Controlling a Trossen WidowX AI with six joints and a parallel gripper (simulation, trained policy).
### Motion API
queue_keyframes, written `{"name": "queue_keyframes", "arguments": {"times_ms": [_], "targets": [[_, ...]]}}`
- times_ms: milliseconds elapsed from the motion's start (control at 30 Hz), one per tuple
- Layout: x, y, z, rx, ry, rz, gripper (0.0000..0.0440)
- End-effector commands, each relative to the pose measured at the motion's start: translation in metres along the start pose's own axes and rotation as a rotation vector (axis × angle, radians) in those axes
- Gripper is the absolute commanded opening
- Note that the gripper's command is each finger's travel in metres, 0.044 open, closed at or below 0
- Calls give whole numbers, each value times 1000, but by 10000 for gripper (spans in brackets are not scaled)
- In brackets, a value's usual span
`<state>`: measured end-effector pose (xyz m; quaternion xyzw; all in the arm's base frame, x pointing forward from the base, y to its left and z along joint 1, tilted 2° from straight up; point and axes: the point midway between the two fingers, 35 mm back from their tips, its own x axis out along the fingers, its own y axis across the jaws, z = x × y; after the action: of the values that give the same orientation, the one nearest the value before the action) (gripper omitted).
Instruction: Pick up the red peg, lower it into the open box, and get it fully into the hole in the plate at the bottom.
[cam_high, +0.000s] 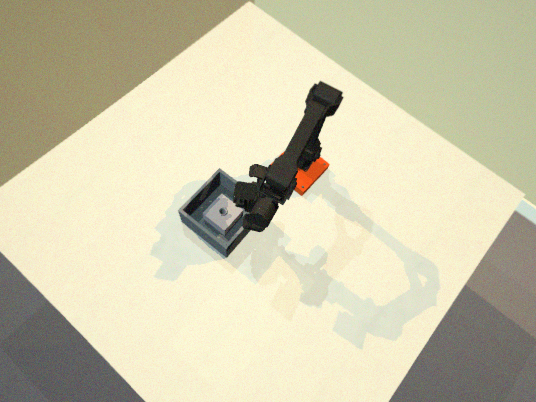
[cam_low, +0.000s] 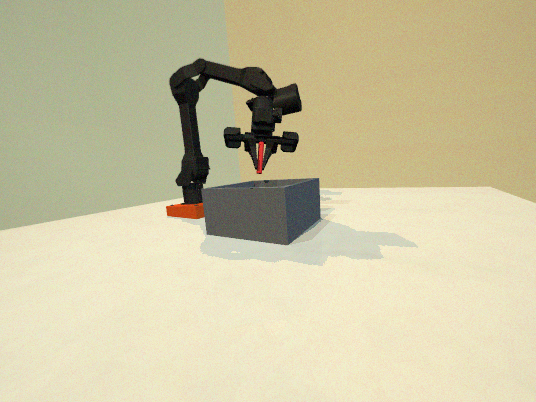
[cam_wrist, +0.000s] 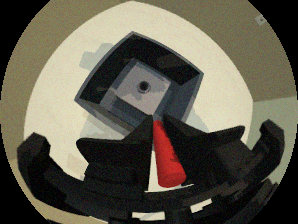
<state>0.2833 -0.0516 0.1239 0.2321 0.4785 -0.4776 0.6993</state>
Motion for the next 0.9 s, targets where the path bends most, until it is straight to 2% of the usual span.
{"name": "queue_keyframes", "arguments": {"times_ms": [0, 400, 700, 767, 867], "targets": [[8, 2, 15, 12, -1, 12, 0], [46, 7, 47, -32, 37, 49, 0], [73, 12, 51, -119, 82, 87, 1], [79, 12, 48, -143, 100, 92, 16], [87, 13, 44, -175, 126, 97, 73]]}}
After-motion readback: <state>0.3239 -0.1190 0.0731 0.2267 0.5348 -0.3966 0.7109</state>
